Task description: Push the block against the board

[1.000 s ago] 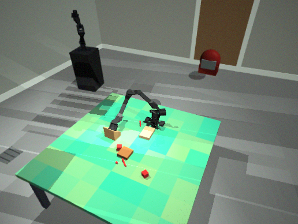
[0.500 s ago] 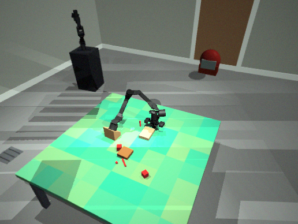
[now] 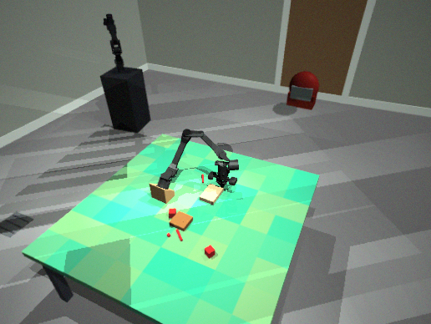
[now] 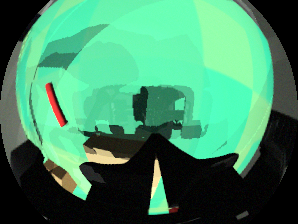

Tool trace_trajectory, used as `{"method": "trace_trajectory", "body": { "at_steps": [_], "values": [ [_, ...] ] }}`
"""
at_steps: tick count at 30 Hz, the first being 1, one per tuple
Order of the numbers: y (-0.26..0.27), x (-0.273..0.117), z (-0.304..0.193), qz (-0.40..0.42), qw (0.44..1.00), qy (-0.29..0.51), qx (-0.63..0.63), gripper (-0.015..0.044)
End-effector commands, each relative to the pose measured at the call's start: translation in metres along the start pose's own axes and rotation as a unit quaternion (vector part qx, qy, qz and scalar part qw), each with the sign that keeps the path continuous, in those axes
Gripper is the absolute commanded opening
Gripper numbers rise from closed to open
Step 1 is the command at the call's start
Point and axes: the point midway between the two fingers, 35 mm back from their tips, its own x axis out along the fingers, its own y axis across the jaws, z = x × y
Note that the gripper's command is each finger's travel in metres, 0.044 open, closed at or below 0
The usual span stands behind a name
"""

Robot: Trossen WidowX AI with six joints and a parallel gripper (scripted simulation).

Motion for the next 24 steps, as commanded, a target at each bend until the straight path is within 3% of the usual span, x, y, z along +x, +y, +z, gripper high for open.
{"method": "trace_trajectory", "body": {
  "at_steps": [1,24],
  "values": [
    [0.001,0.004,-0.010,0.005,1.000,0.005,0.004,0.0000],
    [-0.001,0.003,0.023,0.004,1.000,0.003,0.004,0.0000]
  ]
}}
